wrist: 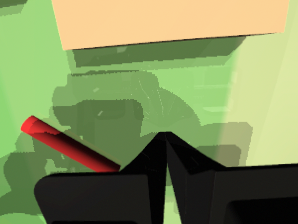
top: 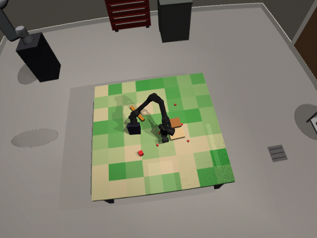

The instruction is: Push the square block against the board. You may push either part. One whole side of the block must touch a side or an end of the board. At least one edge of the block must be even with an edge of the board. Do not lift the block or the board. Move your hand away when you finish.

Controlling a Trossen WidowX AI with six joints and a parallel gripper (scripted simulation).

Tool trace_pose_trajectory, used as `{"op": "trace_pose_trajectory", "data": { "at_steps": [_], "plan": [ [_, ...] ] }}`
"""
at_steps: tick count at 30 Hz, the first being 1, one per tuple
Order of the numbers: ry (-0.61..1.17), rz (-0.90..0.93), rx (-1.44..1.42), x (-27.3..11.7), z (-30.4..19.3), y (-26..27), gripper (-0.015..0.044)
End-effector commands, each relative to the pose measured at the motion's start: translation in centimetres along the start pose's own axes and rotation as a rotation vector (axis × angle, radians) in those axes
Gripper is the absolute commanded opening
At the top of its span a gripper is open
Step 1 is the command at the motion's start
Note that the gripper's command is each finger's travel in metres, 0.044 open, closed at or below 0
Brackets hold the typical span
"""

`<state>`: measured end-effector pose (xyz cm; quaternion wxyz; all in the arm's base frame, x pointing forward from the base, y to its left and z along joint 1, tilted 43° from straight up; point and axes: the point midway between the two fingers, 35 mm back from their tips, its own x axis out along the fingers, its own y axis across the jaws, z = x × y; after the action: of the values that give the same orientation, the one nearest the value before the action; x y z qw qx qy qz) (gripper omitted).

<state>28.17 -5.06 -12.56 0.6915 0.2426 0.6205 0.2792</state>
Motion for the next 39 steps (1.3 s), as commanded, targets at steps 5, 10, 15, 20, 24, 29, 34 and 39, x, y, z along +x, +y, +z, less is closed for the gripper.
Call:
{"op": "trace_pose_trajectory", "data": {
  "at_steps": [5,10,15,20,24,29,34,39],
  "plan": [
    [-0.022,-0.019,-0.008,-4.8,0.3,-0.2,0.0],
    [-0.019,-0.025,-0.04,-4.8,0.8,0.1,0.0],
    [-0.007,-0.041,-0.152,-4.9,2.3,1.2,0.0],
    [-0.003,-0.05,-0.305,-5.1,4.1,2.6,0.0],
    [-0.001,-0.054,-0.441,-5.1,5.7,4.0,0.0],
    [0.001,-0.057,-0.611,-5.2,7.4,5.9,0.0],
    [0.003,-0.057,-0.781,-5.2,9.1,8.0,0.0],
    [0.003,-0.055,-0.952,-5.1,10.6,10.3,0.0]
  ]
}}
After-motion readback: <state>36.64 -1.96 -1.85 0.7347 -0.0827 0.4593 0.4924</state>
